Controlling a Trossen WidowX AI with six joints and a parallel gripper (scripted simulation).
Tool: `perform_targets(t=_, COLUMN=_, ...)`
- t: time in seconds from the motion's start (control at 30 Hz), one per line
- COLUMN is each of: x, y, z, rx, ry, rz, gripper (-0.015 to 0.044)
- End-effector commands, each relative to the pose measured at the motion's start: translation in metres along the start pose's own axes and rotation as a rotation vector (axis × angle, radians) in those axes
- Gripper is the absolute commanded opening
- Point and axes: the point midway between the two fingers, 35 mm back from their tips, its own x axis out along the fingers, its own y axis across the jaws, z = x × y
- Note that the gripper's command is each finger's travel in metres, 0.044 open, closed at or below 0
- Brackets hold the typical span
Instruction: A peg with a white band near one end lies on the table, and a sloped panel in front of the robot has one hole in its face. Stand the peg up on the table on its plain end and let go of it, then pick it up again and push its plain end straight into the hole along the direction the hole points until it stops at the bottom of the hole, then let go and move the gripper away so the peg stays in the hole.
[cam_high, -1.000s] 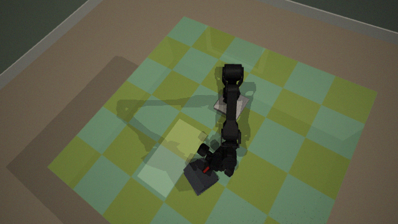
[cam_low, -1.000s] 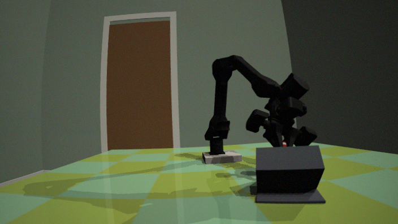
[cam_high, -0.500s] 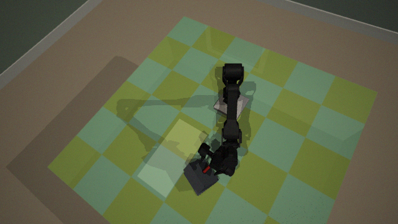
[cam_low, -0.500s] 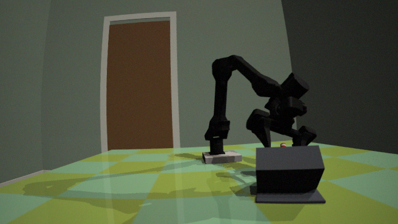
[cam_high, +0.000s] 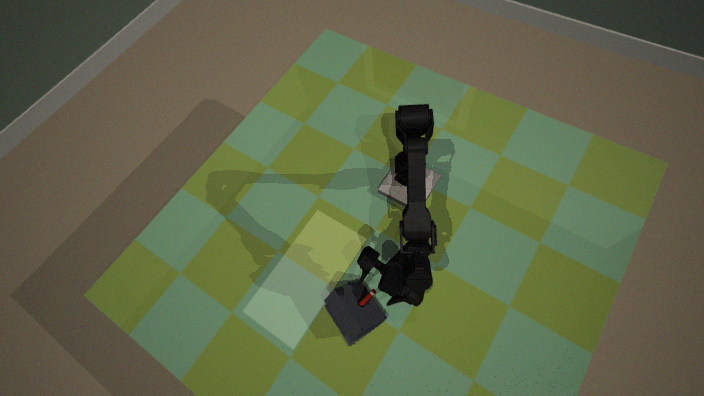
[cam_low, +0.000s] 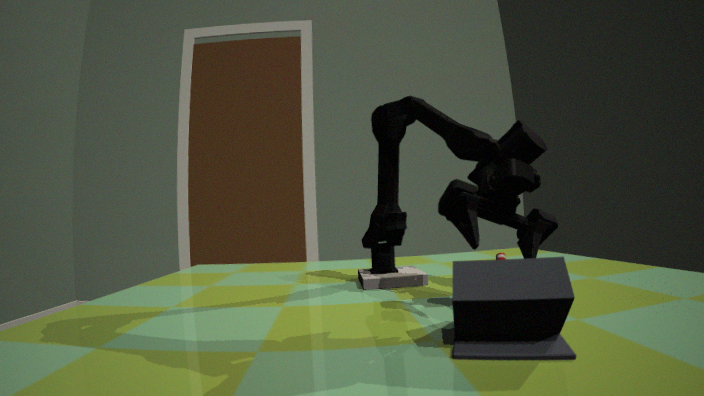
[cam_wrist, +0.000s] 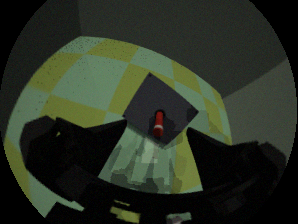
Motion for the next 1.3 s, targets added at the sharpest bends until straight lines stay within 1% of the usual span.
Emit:
perform_targets(t=0.0, x=-0.010, y=0.000, z=0.002, rx=0.006, ry=-0.006, rz=-0.003, gripper=0.0440)
perform_targets(t=0.73, x=-0.056, y=0.004, z=-0.002, rx=0.004, ry=-0.006, rz=0.003, gripper=0.0440)
perform_targets(t=1.07, x=-0.070, y=0.005, z=-0.003, rx=0.003, ry=-0.005, rz=0.004, gripper=0.0440)
perform_targets(t=1.27, x=-0.070, y=0.005, z=-0.003, rx=0.003, ry=-0.005, rz=0.004, gripper=0.0440)
